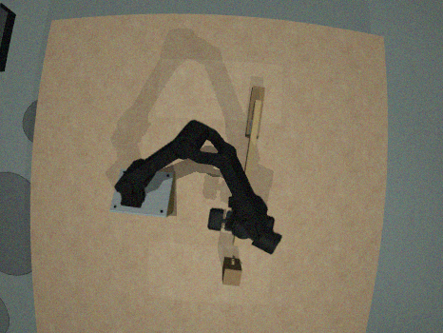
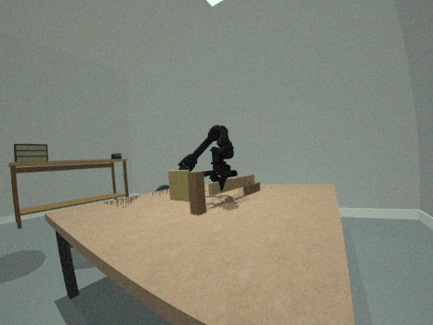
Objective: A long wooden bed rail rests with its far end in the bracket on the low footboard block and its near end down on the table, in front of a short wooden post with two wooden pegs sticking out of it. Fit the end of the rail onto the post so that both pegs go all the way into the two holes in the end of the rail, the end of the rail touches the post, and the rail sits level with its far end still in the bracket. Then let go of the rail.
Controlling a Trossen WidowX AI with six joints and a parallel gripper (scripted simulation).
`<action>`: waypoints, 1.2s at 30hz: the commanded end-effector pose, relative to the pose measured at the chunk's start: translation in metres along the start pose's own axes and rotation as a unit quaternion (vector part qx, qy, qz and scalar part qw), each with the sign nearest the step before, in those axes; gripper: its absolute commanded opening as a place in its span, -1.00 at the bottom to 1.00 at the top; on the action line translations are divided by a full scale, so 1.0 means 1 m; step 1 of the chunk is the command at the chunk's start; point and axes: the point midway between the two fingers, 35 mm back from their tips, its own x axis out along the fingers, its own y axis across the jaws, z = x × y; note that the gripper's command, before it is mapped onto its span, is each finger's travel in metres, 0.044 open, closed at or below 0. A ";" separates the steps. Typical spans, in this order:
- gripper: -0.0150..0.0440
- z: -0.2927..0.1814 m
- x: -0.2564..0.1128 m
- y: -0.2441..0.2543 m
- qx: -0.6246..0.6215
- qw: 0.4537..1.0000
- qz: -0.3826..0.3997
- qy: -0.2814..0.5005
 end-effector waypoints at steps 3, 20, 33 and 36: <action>-0.49 -0.003 -0.001 -0.001 -0.001 1.000 -0.003 0.001; -0.49 -0.007 -0.003 0.000 -0.001 1.000 -0.003 0.001; -0.49 -0.011 -0.004 -0.001 -0.001 1.000 -0.003 0.001; -0.49 -0.012 -0.004 -0.002 -0.001 1.000 -0.003 0.001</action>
